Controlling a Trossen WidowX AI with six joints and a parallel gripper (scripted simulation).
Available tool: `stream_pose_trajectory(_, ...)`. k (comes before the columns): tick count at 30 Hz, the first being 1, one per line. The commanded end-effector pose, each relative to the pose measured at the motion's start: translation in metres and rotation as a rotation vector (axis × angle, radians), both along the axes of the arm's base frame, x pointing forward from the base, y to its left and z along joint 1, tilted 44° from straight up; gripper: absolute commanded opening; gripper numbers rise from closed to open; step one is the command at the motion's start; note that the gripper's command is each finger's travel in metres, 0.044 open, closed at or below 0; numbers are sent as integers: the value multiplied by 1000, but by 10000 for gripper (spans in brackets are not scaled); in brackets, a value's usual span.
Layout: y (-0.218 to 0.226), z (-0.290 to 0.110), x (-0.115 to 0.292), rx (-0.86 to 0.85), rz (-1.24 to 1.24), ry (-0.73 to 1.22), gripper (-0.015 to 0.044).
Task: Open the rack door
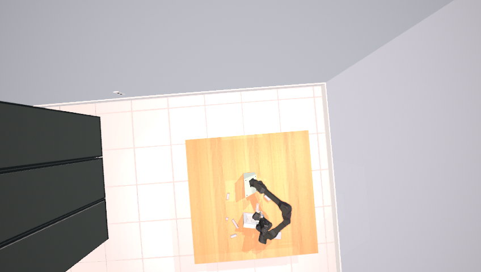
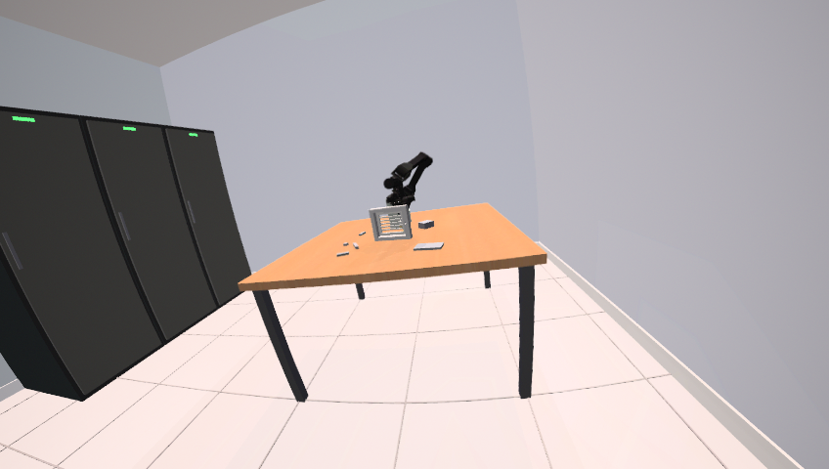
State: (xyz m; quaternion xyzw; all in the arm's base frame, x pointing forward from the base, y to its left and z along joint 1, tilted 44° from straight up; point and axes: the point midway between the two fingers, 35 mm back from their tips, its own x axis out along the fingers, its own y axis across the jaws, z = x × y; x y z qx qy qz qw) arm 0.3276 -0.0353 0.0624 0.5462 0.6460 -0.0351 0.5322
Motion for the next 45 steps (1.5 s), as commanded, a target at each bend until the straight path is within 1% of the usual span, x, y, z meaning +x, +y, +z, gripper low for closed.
stream_pose_trajectory(1,0,0,0,32,-154,141,288)
stream_pose_trajectory(20,0,0,0,186,-838,770,288)
stream_pose_trajectory(22,0,0,0,197,-886,814,288)
stream_pose_trajectory(30,0,0,0,198,-892,819,288)
stream_pose_trajectory(45,0,0,0,198,-892,819,188)
